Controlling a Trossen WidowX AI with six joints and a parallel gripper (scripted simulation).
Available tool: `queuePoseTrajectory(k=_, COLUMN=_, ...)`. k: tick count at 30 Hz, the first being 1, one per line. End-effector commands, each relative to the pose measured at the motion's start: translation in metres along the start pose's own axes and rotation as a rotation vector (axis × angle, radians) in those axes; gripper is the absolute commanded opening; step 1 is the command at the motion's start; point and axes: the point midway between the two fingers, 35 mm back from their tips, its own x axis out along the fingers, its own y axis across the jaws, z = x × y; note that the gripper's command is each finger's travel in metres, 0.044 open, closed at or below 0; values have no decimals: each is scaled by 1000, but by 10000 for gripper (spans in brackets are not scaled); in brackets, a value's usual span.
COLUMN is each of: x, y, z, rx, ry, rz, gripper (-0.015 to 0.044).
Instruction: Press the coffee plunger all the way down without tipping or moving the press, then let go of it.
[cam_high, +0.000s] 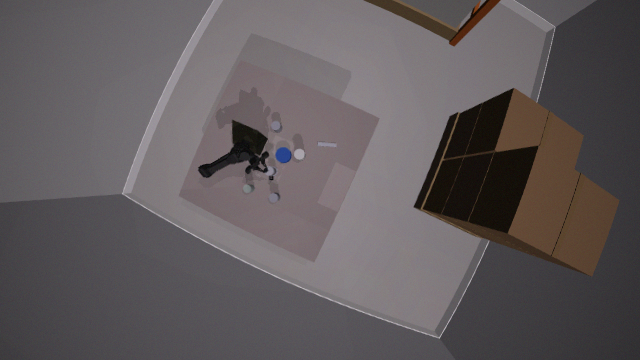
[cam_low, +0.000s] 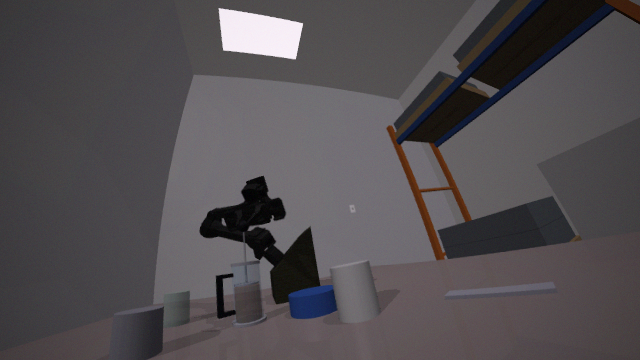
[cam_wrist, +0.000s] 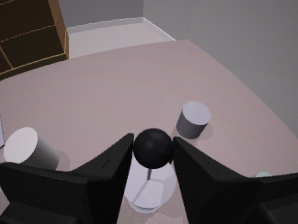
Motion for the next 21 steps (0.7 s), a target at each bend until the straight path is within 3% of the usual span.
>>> queuePoseTrajectory(k=1, x=7, y=4, z=-19, rx=-30, ry=28, rz=9, gripper=117)
queuePoseTrajectory(k=21, x=30, y=7, z=-42, rx=-13, ry=28, rz=6, gripper=117)
